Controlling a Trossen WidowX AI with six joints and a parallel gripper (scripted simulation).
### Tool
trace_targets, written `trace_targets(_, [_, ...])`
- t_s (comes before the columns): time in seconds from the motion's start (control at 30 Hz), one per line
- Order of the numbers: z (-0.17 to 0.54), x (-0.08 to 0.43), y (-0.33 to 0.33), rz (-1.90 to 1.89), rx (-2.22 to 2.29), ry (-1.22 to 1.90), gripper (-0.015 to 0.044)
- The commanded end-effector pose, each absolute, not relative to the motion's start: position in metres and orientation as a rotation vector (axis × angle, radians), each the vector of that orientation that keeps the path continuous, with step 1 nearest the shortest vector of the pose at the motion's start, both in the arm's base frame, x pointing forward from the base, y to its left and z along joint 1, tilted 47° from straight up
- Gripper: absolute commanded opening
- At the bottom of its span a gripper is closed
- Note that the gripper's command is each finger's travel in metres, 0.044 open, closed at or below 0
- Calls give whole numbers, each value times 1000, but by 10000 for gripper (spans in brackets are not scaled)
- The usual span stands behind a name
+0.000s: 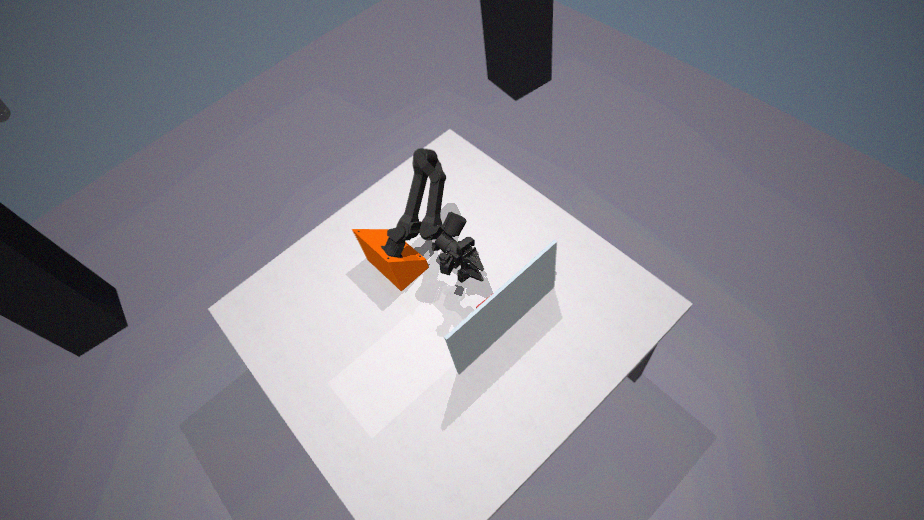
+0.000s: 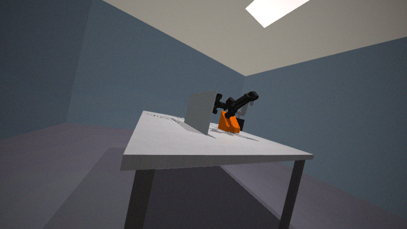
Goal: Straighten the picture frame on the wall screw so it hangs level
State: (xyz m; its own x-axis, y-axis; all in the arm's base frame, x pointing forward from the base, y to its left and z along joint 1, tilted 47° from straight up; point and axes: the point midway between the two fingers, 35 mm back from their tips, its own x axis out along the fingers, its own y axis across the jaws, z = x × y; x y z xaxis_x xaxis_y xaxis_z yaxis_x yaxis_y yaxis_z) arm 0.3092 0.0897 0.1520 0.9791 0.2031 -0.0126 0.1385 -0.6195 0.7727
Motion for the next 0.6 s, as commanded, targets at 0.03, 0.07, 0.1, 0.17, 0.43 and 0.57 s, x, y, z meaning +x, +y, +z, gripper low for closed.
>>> trace_targets(0.03, [136, 327, 107, 93, 2254, 237, 260])
trace_targets(0.07, [132, 330, 110, 93, 2254, 237, 260])
trace_targets(0.1, [127, 332, 114, 94, 2254, 237, 260])
trace_targets(0.17, [121, 336, 119, 94, 2254, 237, 260])
trace_targets(0.43, [120, 336, 119, 94, 2254, 237, 260])
trace_targets(0.57, [120, 336, 119, 94, 2254, 237, 260])
